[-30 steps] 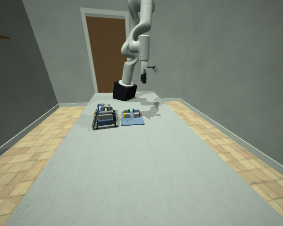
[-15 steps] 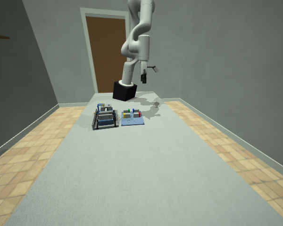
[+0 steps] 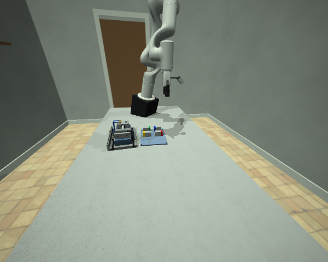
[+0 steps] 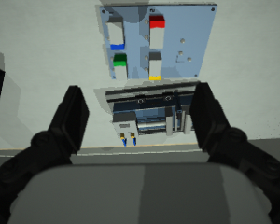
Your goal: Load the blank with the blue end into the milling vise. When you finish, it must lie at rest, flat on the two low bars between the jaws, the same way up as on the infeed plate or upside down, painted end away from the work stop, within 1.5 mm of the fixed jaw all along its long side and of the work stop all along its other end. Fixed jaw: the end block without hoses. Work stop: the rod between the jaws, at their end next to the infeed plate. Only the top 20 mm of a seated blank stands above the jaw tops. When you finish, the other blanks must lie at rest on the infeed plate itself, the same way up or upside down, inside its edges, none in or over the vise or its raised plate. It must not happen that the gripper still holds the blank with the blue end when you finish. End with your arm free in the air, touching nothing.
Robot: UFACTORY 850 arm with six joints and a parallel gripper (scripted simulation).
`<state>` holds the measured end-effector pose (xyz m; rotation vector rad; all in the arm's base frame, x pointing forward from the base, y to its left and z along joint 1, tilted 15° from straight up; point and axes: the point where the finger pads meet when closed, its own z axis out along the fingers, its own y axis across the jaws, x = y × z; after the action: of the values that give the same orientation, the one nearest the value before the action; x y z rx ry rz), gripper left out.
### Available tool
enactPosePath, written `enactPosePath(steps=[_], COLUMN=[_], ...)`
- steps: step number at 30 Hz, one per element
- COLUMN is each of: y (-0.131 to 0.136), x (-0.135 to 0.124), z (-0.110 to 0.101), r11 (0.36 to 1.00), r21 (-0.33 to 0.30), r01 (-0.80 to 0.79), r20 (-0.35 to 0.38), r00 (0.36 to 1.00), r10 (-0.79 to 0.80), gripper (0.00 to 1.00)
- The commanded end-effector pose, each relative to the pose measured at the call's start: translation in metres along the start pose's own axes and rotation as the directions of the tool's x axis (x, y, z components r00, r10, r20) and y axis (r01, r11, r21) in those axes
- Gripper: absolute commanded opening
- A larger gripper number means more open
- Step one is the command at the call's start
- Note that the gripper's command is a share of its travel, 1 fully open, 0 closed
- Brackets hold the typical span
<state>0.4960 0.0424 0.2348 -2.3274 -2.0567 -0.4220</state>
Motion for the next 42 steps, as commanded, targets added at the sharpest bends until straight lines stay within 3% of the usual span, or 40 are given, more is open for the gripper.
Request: enactPosePath(steps=[1,9,16,26,33,42], y=[0.001,0.001,0.001,0.001,0.001,0.001], x=[-0.010,-0.050,-0.050,-0.108,-0.108,-0.107], z=[-0.001,-0.001,-0.001,-0.001,-0.001,-0.001], r11=[1.000,1.000,1.000,1.000,1.000,0.979], r21=[-0.002,-0.001,-0.001,-0.001,-0.001,0.000], r01=[0.000,-0.001,-0.001,-0.001,-0.001,0.204], r20=[0.000,0.002,0.002,0.003,0.003,0.003], r00=[1.000,1.000,1.000,1.000,1.000,0.979], r10=[0.000,0.001,0.001,0.001,0.001,-0.204], gripper=[1.00,1.00,1.00,1.00,1.00,1.00])
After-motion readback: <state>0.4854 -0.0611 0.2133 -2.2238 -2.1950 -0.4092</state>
